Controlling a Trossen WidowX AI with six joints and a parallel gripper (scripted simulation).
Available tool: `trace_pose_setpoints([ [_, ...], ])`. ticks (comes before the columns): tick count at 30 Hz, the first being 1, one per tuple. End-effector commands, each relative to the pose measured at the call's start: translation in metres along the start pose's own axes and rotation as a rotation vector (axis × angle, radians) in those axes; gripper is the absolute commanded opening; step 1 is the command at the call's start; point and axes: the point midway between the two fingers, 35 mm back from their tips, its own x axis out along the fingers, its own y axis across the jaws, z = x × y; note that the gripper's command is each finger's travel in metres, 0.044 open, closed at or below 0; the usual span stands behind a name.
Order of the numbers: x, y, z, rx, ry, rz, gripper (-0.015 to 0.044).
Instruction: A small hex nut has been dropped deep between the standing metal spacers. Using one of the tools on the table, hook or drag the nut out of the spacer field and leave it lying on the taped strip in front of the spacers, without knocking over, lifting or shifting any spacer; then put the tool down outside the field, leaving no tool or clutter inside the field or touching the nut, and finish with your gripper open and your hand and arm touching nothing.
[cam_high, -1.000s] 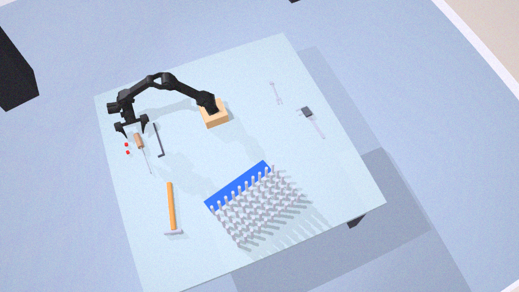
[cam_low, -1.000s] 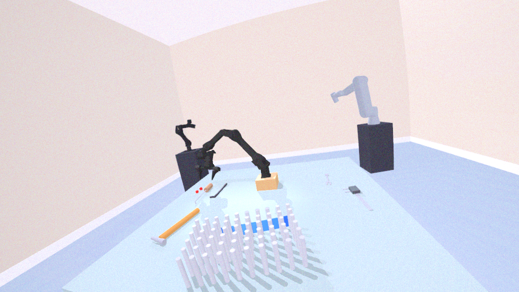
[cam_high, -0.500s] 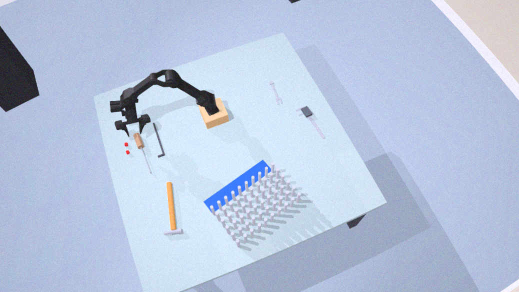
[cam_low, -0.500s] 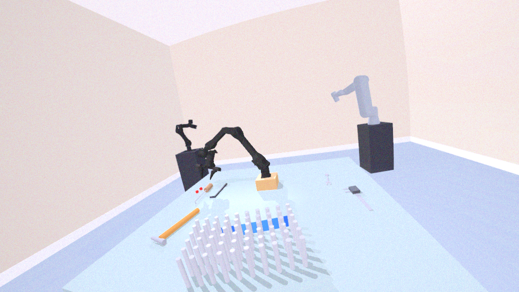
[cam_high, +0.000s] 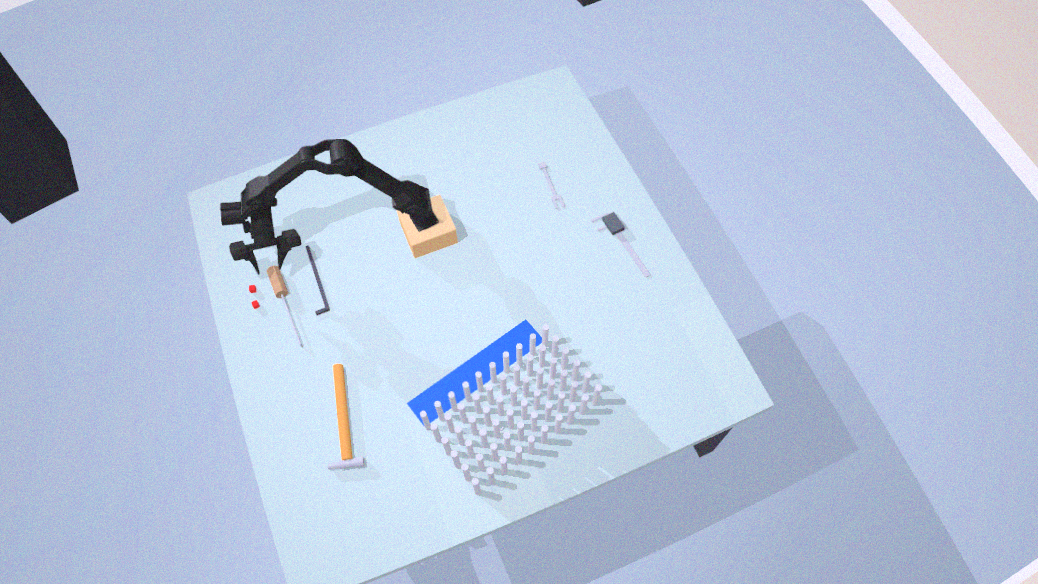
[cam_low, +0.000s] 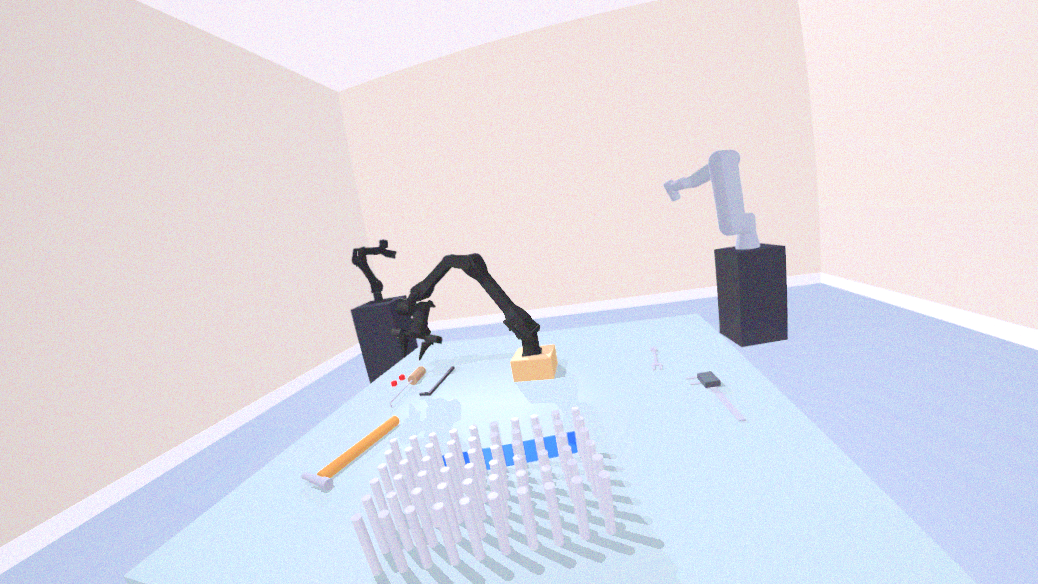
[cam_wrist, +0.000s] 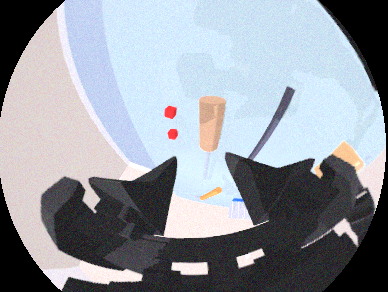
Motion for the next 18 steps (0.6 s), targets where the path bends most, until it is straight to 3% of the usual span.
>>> trace_pose_setpoints([
  [1,0.008,-0.004,0.004,0.006,-0.003,-0.008,0.0280],
  [18,0.032,-0.011,0.015,0.006,-0.004,-0.008,0.0280],
])
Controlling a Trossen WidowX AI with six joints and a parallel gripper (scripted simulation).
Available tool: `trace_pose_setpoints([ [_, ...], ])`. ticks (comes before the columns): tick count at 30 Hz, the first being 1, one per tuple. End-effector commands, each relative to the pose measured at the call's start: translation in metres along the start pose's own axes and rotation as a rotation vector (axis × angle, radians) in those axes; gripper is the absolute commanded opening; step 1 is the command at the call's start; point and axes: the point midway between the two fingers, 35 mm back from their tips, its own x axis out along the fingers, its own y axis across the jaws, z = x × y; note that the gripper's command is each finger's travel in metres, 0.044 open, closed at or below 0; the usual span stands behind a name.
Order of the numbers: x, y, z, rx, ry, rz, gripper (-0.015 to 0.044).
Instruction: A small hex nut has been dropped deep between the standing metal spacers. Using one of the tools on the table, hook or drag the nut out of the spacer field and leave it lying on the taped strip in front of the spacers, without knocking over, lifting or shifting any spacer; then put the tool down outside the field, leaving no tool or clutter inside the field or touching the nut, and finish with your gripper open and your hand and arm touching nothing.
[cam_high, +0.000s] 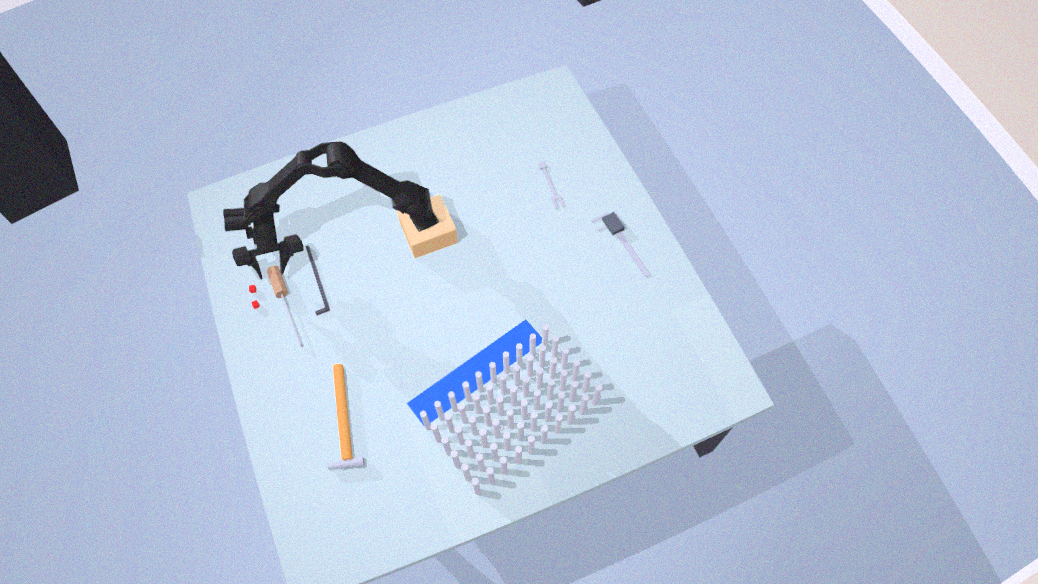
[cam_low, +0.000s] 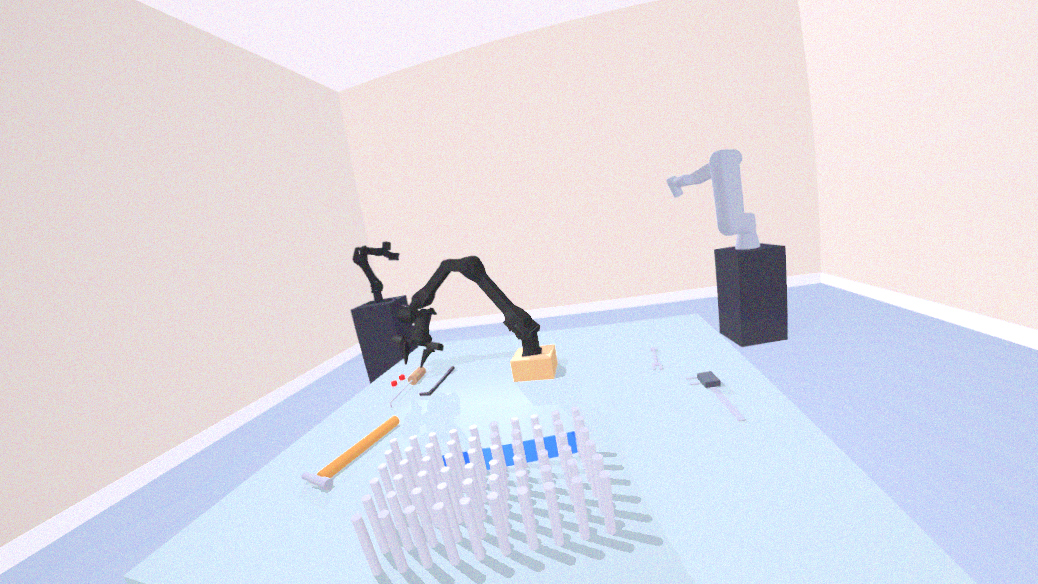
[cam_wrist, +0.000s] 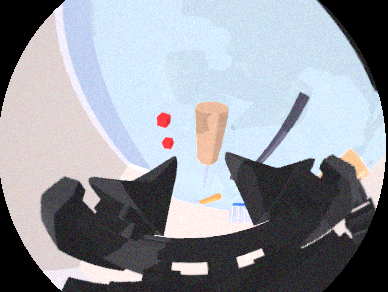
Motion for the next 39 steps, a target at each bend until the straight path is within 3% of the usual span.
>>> trace_pose_setpoints([
  [1,0.009,-0.005,0.004,0.005,-0.003,-0.009,0.0280],
  [20,0.033,-0.016,0.015,0.005,-0.003,-0.009,0.0280],
  [39,0.033,-0.016,0.015,0.005,-0.003,-0.009,0.0153],
])
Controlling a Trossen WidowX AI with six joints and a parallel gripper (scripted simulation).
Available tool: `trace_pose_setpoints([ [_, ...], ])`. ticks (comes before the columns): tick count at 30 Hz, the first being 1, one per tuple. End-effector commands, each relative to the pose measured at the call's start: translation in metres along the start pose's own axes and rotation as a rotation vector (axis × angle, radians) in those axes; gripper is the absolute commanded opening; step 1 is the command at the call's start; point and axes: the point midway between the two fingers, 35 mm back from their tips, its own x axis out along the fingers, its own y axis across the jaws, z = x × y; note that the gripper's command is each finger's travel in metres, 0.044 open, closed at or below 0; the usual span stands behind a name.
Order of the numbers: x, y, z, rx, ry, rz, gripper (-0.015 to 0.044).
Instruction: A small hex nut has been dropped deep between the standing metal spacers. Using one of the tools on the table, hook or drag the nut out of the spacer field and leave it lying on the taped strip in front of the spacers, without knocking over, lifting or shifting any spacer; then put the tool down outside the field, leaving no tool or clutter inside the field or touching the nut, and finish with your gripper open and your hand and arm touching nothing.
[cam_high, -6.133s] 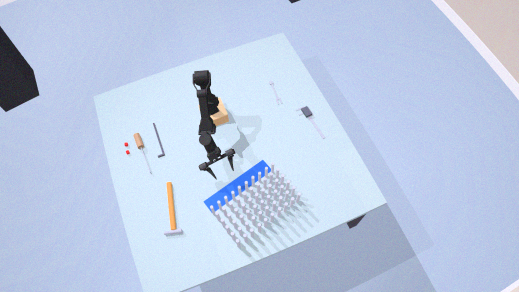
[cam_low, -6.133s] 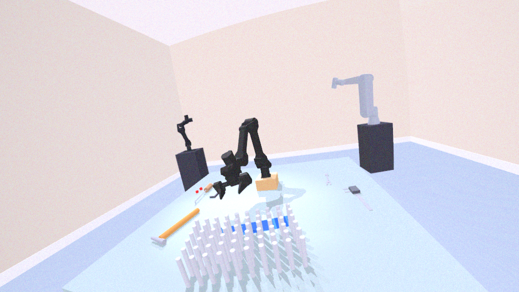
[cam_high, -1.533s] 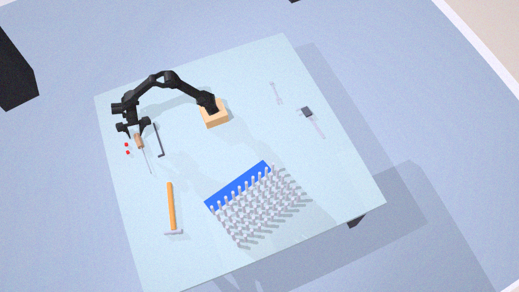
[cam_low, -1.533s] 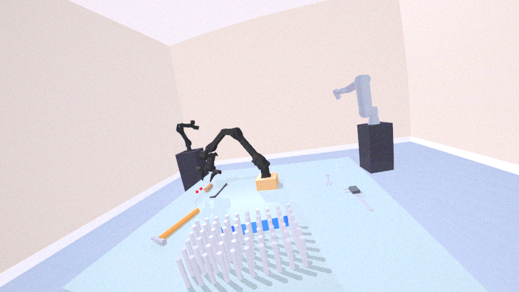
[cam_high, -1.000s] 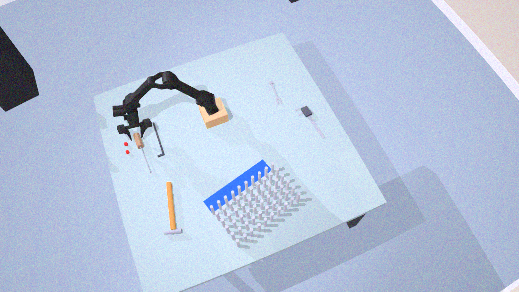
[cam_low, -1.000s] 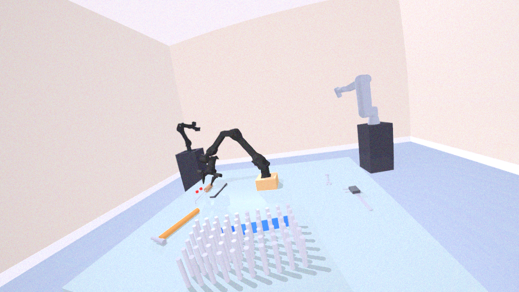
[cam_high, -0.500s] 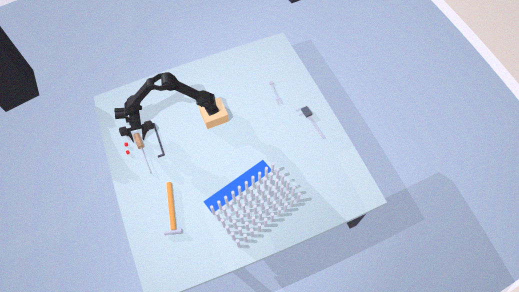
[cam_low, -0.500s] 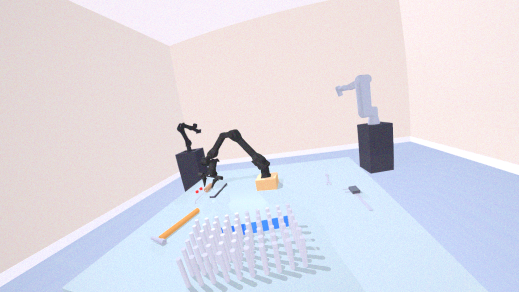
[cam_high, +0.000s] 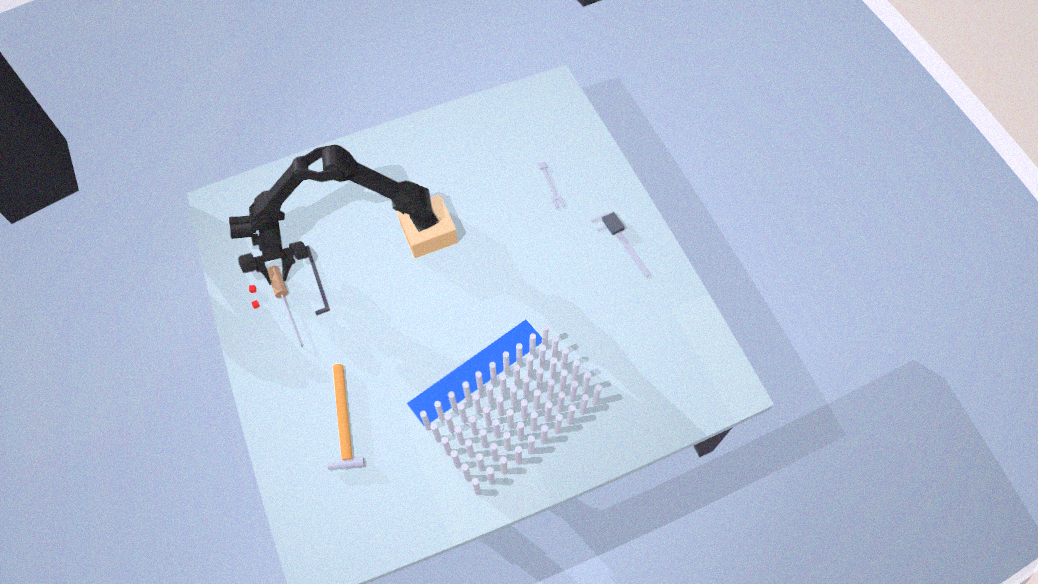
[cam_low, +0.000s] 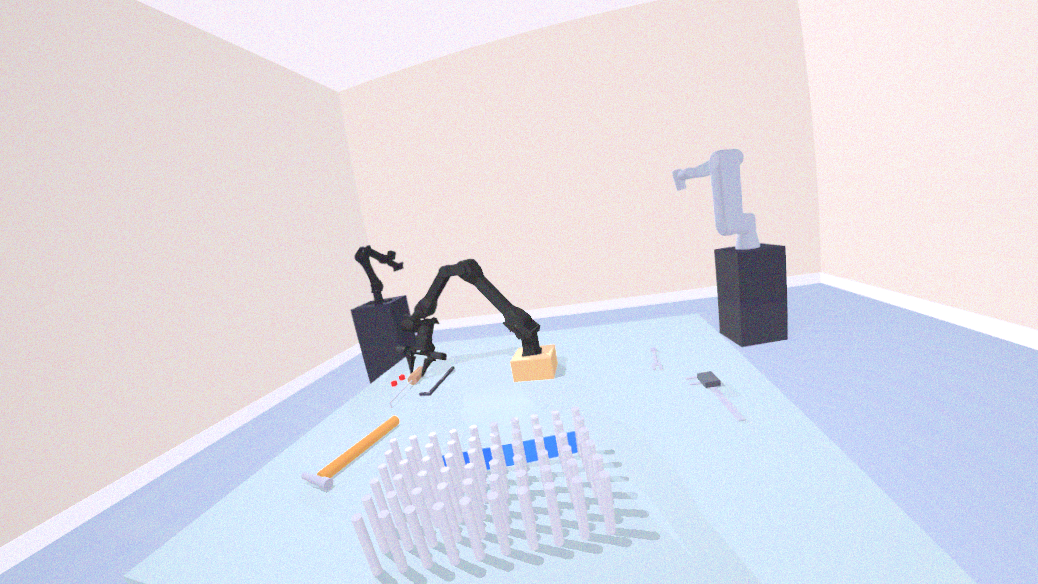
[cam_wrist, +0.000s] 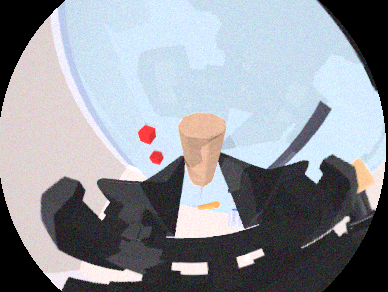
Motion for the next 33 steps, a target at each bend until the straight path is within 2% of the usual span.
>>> trace_pose_setpoints([
  [1,0.000,0.000,0.001,-0.002,-0.005,-0.001,0.0127],
  [6,-0.024,0.014,-0.008,-0.002,-0.004,-0.001,0.0000],
  [26,-0.145,0.047,-0.065,0.000,0.000,0.001,0.0000],
  [33,-0.149,0.047,-0.069,-0.003,-0.001,-0.001,0.0000],
])
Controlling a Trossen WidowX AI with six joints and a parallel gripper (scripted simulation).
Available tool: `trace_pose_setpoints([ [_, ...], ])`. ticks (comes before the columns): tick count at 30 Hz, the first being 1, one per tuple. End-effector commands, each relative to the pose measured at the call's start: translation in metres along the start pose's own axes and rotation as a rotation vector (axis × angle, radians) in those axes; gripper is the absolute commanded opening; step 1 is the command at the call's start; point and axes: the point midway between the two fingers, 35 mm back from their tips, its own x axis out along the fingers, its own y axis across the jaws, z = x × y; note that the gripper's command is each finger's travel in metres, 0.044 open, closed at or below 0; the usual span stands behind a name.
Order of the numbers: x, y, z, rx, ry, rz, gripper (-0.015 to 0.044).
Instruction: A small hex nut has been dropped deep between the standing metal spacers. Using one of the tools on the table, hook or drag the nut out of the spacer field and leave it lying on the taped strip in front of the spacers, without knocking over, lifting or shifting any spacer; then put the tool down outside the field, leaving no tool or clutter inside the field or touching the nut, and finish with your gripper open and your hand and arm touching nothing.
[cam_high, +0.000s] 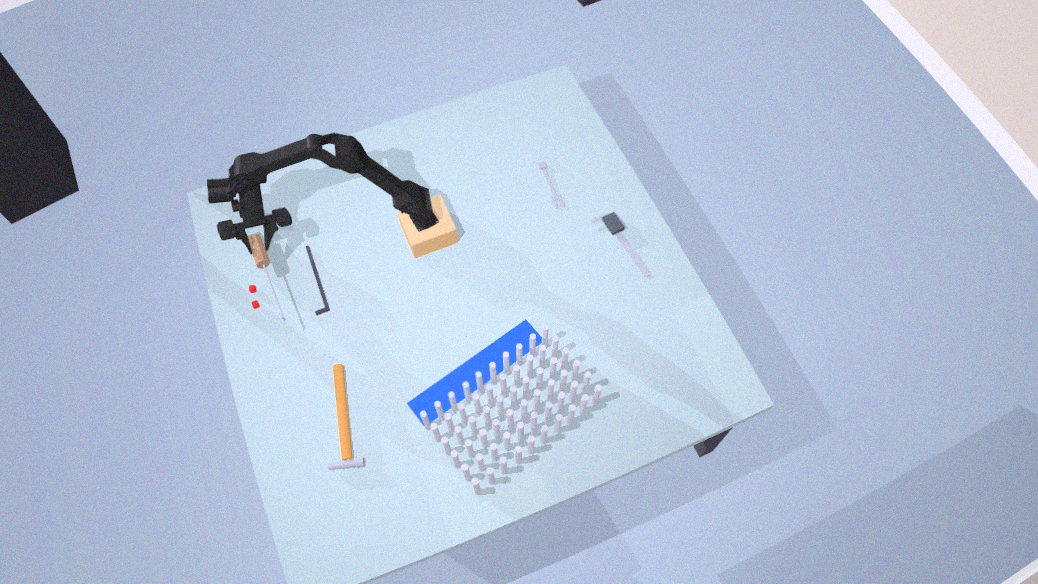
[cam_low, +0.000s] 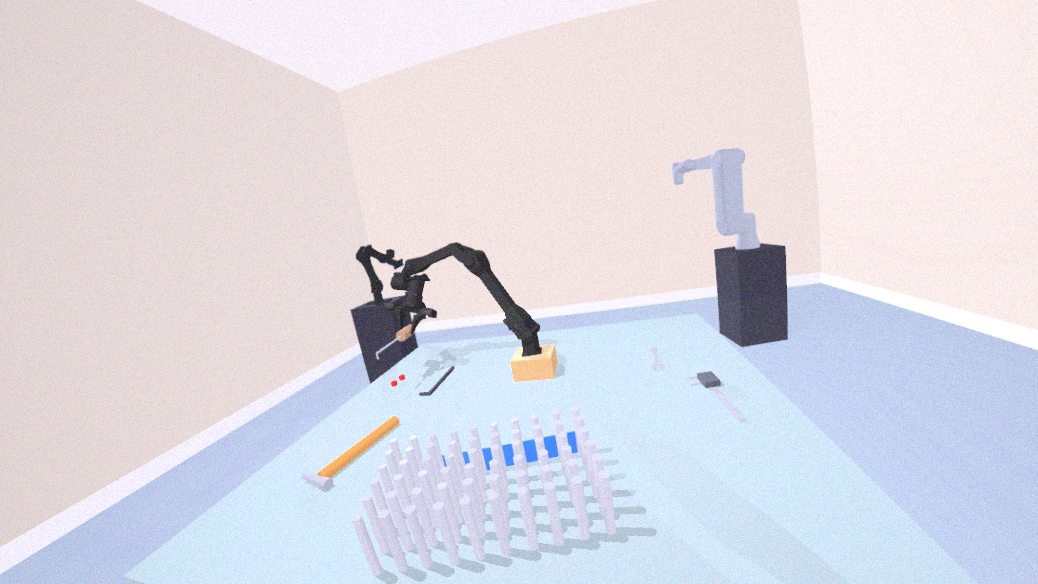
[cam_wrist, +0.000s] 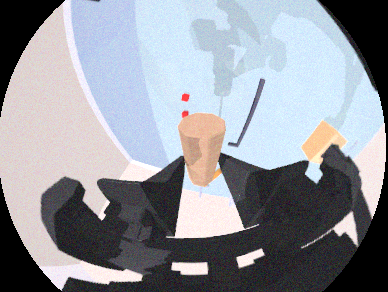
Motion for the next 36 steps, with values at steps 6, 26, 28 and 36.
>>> trace_pose_setpoints([
  [6,0.005,-0.005,-0.036,-0.037,-0.010,-0.018,0.0000],
  [26,0.030,-0.051,-0.162,-0.092,-0.019,-0.069,0.0000],
  [28,0.032,-0.058,-0.173,-0.097,-0.019,-0.072,0.0000],
  [36,0.037,-0.088,-0.213,-0.111,-0.016,-0.082,0.0000],
])
